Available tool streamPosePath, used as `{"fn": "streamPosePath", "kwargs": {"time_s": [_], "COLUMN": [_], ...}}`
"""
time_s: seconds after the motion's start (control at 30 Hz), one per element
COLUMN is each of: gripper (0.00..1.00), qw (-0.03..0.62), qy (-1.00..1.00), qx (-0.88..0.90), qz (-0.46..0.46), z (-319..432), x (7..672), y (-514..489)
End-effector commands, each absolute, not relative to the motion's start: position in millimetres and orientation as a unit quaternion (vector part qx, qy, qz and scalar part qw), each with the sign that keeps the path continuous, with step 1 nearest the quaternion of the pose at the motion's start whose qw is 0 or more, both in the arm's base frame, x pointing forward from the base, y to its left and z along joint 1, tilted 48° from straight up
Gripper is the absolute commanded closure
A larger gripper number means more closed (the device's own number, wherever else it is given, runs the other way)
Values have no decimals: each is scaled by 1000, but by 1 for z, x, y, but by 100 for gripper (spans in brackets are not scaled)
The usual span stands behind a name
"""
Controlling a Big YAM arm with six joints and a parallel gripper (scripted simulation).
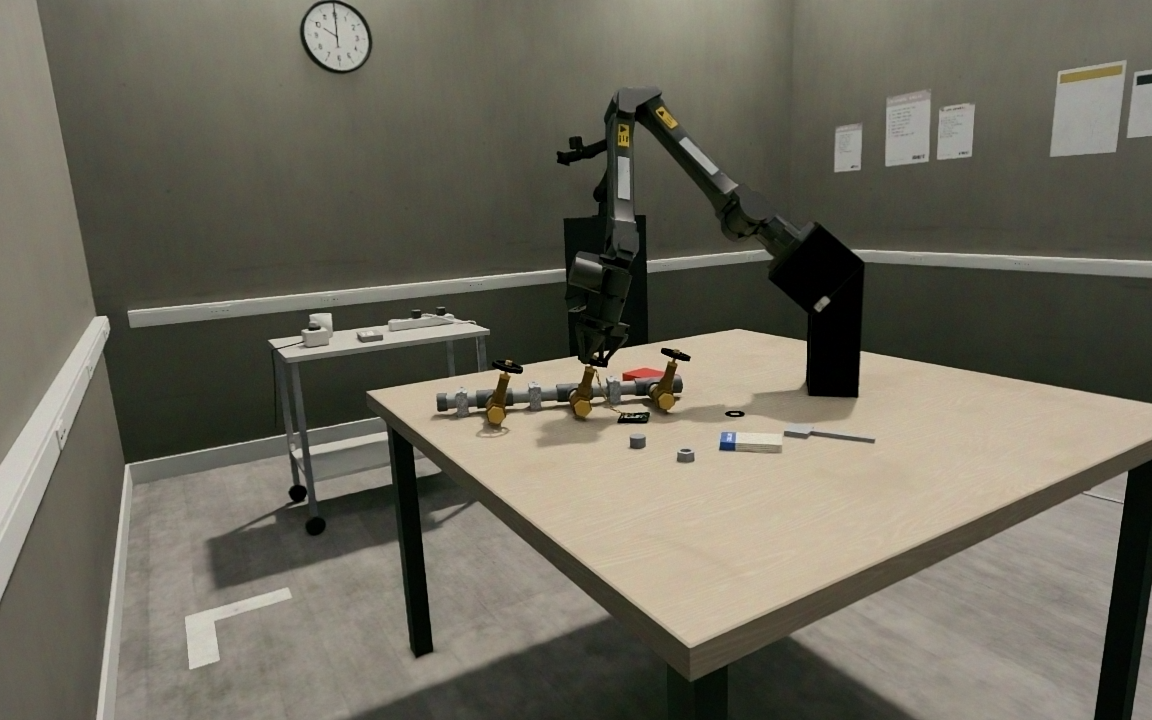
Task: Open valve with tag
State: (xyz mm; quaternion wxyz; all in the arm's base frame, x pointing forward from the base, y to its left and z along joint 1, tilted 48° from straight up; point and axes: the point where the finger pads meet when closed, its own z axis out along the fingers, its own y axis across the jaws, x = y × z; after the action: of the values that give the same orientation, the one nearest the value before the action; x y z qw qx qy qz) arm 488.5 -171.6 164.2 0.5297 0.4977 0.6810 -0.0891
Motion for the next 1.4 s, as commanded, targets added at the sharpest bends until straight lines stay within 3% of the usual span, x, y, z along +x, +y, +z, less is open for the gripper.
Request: {"fn": "streamPosePath", "kwargs": {"time_s": [0.0,0.3,0.87,1.37], "gripper": [100,100,100,100], "qw": [522,483,343,150], "qy": [732,797,836,741], "qx": [407,259,-74,-394], "qz": [-160,-255,-422,-523], "z": [171,171,170,169], "x": [490,490,490,489], "y": [-175,-174,-174,-173]}}
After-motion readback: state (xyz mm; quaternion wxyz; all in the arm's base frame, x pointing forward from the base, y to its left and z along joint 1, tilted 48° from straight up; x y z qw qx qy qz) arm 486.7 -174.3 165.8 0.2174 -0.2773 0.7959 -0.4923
